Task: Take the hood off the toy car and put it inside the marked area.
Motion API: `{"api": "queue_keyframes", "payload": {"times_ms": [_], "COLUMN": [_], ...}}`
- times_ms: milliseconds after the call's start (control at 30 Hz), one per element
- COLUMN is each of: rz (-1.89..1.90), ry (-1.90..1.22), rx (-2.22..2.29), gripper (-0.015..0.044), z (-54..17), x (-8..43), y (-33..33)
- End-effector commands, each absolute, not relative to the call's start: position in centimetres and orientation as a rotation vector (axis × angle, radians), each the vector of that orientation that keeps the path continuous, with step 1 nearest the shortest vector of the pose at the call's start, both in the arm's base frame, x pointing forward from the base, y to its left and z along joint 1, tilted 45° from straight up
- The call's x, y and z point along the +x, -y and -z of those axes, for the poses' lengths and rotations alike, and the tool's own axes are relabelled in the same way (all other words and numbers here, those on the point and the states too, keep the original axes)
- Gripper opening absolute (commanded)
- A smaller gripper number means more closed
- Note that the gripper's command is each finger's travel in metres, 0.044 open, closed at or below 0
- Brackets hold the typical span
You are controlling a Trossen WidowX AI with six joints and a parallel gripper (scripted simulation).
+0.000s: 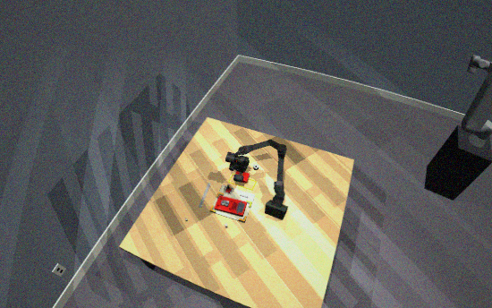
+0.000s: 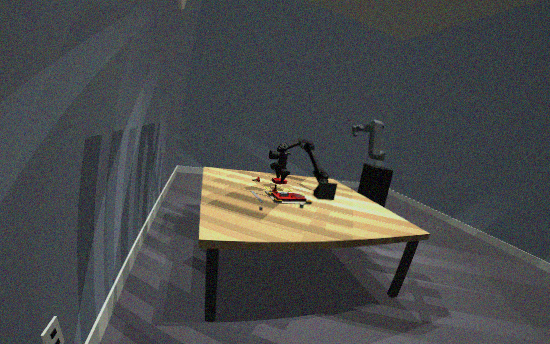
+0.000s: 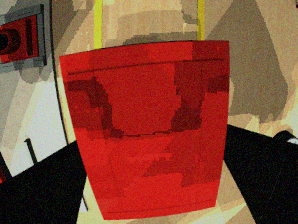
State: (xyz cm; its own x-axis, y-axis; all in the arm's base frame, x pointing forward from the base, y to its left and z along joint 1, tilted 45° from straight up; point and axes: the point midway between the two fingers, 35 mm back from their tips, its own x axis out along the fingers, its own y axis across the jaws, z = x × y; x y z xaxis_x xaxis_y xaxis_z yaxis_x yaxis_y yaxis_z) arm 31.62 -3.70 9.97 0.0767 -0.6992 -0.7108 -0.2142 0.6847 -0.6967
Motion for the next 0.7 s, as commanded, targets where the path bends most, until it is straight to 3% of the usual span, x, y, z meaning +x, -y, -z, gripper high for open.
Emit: {"api": "queue_keyframes", "payload": {"times_ms": [0,667], "rz": [0.428,0.430], "ry": [-1.485,-1.484], "rx": [-0.801,-0.803], "gripper": [0.0000,0.0000], "z": [-9.8,-8.5], "x": [31.6,31.6], "y": [4.0,5.3]}}
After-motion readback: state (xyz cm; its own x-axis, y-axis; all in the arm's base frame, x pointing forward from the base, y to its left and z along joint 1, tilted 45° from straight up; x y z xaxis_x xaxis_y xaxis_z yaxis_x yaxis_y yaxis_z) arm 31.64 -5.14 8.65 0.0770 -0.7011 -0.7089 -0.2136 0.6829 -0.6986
